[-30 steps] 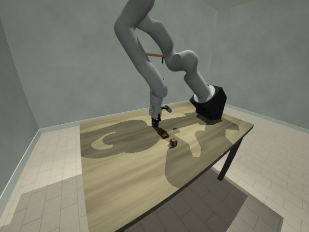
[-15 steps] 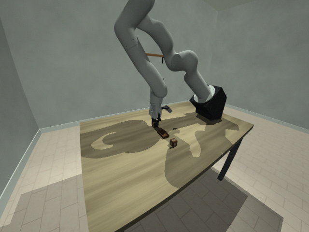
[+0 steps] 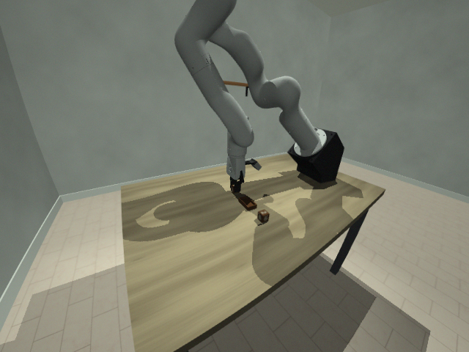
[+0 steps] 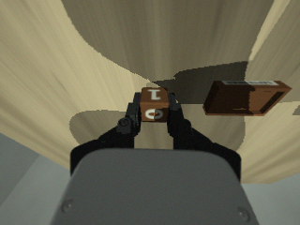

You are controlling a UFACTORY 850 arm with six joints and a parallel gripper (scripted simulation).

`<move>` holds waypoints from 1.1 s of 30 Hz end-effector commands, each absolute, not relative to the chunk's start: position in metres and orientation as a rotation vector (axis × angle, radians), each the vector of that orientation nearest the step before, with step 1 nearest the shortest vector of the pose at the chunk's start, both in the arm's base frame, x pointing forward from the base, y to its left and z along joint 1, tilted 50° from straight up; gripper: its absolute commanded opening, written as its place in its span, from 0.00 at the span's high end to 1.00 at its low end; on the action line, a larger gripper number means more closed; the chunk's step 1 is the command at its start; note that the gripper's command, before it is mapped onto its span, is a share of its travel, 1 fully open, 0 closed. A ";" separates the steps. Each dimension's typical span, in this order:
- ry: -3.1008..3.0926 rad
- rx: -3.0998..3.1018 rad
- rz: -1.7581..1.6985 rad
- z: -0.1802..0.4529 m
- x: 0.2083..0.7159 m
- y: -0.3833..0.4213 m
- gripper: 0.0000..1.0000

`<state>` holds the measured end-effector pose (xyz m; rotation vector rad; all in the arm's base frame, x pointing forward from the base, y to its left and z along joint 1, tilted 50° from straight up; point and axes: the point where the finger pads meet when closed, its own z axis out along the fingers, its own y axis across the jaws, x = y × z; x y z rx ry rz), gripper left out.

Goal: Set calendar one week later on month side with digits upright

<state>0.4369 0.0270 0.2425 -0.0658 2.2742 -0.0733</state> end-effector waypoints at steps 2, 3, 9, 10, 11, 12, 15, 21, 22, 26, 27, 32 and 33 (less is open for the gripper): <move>2.273 -0.066 -0.073 0.250 0.428 0.027 0.71; 2.273 -0.066 -0.073 0.254 0.424 0.028 0.71; 2.273 -0.066 -0.073 0.282 0.391 0.029 0.71; 2.273 -0.066 -0.073 0.285 0.387 0.029 0.71; 2.273 -0.066 -0.073 0.289 0.383 0.029 0.71; 2.273 -0.066 -0.073 0.291 0.380 0.029 0.71; 2.273 -0.066 -0.073 0.298 0.372 0.030 0.71; 2.273 -0.066 -0.074 0.302 0.367 0.030 0.71; 2.273 -0.066 -0.074 0.303 0.366 0.030 0.71; 2.273 -0.066 -0.073 0.304 0.365 0.030 0.71; 2.273 -0.066 -0.073 0.304 0.365 0.030 0.71; 2.273 -0.066 -0.073 0.304 0.365 0.030 0.71; 2.273 -0.066 -0.073 0.304 0.365 0.030 0.71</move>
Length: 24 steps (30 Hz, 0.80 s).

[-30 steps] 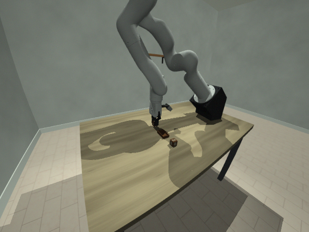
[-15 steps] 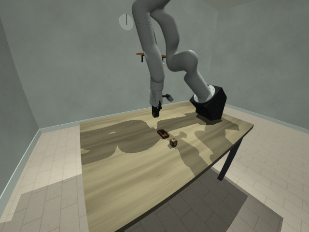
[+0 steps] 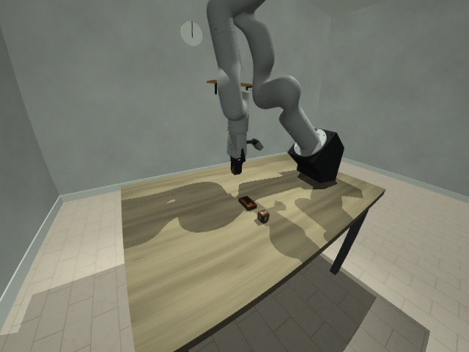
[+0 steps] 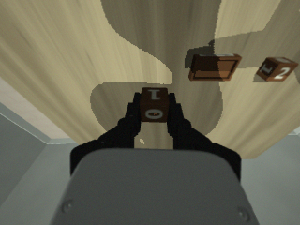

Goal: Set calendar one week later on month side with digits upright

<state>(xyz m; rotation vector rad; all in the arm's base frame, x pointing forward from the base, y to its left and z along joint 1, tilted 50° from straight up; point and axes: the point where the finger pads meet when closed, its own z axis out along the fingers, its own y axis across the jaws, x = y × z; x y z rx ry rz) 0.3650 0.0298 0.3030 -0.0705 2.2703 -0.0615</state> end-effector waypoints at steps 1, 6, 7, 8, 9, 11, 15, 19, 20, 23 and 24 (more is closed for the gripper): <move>2.273 -0.066 -0.073 0.304 0.365 0.031 0.71; 2.262 -0.065 -0.056 0.306 0.371 0.053 0.71; 2.258 -0.065 -0.048 0.307 0.373 0.069 0.71; 2.256 -0.064 -0.043 0.307 0.373 0.087 0.71; 2.256 -0.064 -0.043 0.307 0.373 0.087 0.71; 2.257 -0.065 -0.044 0.307 0.371 0.106 0.71; 2.269 -0.072 -0.067 0.302 0.358 0.148 0.71; 2.273 -0.076 -0.077 0.300 0.354 0.157 0.71; 2.273 -0.076 -0.077 0.300 0.354 0.157 0.71; 2.273 -0.076 -0.078 0.300 0.353 0.158 0.71; 2.273 -0.076 -0.078 0.300 0.353 0.158 0.71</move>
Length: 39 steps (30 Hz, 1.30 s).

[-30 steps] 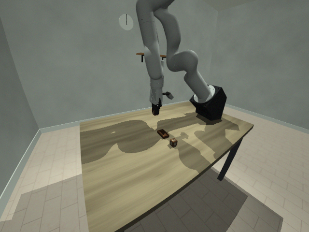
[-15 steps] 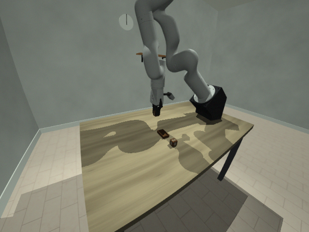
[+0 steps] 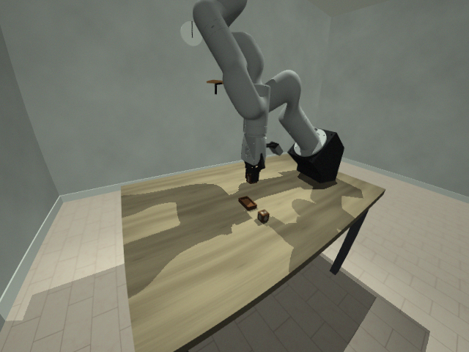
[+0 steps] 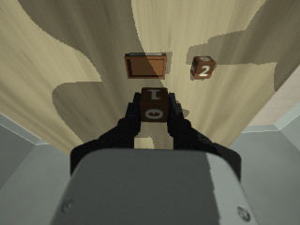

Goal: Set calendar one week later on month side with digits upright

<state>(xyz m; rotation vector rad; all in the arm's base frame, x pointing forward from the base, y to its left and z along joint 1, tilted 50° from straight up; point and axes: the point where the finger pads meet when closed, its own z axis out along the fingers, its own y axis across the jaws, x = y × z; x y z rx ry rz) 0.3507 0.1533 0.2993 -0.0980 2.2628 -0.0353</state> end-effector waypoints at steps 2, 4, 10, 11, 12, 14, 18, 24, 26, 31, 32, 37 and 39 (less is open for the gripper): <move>2.273 -0.076 -0.078 0.300 0.353 0.158 0.71; 2.273 -0.076 -0.078 0.300 0.353 0.158 0.71; 2.273 -0.076 -0.078 0.300 0.354 0.158 0.71; 2.273 -0.076 -0.078 0.299 0.354 0.158 0.71; 2.273 -0.076 -0.078 0.299 0.354 0.158 0.71; 2.273 -0.076 -0.078 0.299 0.355 0.158 0.71; 2.273 -0.076 -0.078 0.295 0.359 0.158 0.71; 2.273 -0.076 -0.078 0.285 0.371 0.157 0.71; 2.273 -0.076 -0.078 0.281 0.376 0.157 0.71; 2.273 -0.076 -0.078 0.274 0.384 0.157 0.71; 2.273 -0.076 -0.078 0.272 0.386 0.157 0.71; 2.273 -0.076 -0.078 0.264 0.397 0.156 0.71; 2.273 -0.076 -0.078 0.261 0.399 0.156 0.71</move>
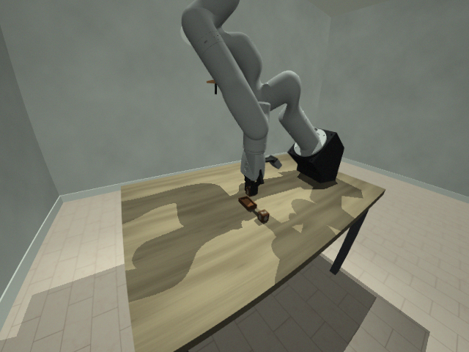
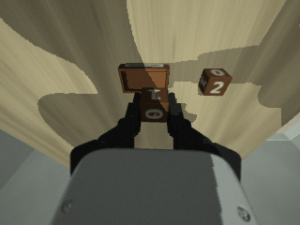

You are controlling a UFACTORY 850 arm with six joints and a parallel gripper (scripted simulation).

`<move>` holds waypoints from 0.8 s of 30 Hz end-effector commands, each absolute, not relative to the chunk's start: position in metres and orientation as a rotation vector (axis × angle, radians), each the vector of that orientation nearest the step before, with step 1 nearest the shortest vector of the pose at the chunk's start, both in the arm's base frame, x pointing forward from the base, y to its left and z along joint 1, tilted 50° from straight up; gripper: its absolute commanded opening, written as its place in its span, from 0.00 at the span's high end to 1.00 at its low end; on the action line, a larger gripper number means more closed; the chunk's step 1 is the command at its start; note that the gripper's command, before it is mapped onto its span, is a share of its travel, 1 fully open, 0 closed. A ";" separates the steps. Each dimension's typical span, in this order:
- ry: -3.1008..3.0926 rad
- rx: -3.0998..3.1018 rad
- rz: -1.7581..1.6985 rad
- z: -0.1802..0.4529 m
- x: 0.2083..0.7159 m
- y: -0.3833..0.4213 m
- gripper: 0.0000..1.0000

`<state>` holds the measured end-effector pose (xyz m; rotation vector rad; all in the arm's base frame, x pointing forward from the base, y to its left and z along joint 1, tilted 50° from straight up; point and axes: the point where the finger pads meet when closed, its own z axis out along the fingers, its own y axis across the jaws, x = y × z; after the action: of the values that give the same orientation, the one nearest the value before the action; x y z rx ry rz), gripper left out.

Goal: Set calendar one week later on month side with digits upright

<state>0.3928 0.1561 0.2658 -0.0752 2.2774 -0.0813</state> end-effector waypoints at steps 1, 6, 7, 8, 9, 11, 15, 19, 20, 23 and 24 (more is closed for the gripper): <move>2.273 -0.076 -0.078 0.260 0.400 0.156 0.71; 2.273 -0.076 -0.078 0.259 0.402 0.156 0.71; 2.273 -0.076 -0.078 0.259 0.402 0.156 0.71; 2.273 -0.076 -0.078 0.259 0.402 0.156 0.71; 2.273 -0.076 -0.078 0.259 0.402 0.156 0.71; 2.273 -0.076 -0.078 0.259 0.402 0.156 0.71; 2.273 -0.076 -0.078 0.259 0.402 0.156 0.71; 2.273 -0.076 -0.078 0.259 0.402 0.156 0.71; 2.273 -0.076 -0.078 0.259 0.402 0.156 0.71; 2.273 -0.076 -0.078 0.259 0.402 0.156 0.71; 2.273 -0.076 -0.078 0.259 0.402 0.156 0.71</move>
<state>0.4022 0.1560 0.2585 -0.0756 2.2737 -0.0785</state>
